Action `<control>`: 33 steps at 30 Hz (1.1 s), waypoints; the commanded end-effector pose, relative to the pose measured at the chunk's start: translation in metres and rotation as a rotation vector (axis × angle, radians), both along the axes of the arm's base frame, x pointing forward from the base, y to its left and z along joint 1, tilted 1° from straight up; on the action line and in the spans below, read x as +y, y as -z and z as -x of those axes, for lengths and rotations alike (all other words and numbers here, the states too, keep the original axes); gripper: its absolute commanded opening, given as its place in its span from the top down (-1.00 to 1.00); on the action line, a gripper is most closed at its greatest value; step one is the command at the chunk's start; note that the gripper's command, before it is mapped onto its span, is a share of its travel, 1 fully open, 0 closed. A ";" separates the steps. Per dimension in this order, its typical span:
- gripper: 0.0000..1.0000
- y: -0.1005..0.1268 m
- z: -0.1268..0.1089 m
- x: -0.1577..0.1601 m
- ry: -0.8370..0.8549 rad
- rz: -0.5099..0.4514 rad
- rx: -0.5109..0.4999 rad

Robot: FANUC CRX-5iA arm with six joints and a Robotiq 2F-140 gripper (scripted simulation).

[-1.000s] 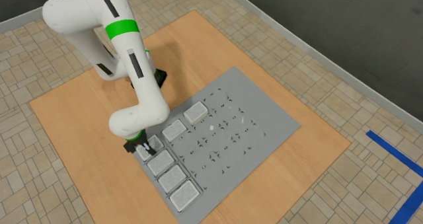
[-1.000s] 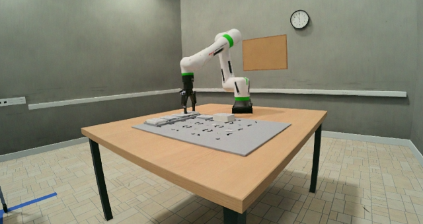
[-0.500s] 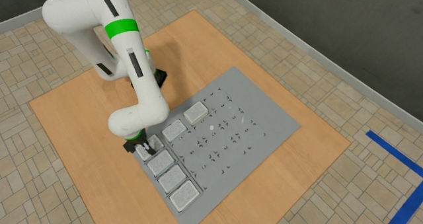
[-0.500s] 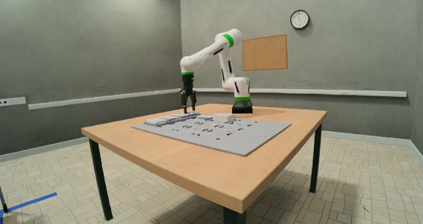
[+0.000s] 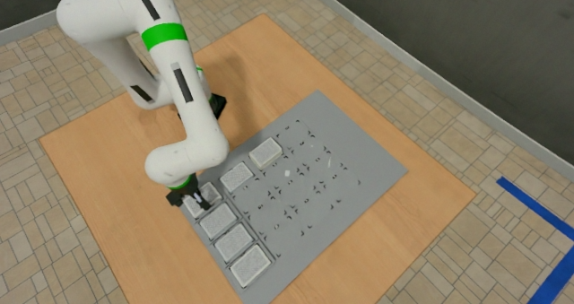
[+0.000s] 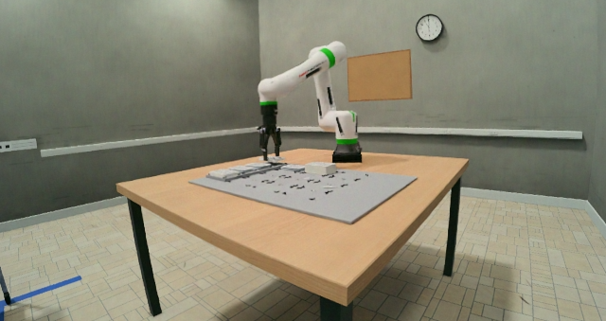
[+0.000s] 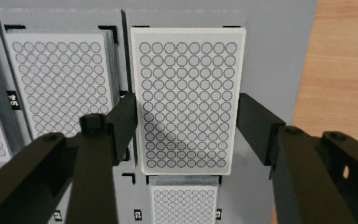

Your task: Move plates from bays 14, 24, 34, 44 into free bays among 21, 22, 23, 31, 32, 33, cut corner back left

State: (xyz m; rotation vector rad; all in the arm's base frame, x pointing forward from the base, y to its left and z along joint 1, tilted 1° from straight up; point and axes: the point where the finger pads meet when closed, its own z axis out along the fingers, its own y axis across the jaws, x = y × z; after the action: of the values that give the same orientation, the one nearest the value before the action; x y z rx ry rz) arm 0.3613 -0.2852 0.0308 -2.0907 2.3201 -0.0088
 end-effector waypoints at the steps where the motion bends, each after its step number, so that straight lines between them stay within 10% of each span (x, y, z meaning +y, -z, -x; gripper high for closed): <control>1: 0.80 -0.004 0.000 0.000 0.000 0.001 -0.001; 33: 0.80 -0.034 -0.003 0.003 0.000 0.001 -0.001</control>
State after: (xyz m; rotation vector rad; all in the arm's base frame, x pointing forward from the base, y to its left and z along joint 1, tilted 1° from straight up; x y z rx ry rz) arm 0.3617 -0.2839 0.0642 -2.0900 2.3203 -0.0078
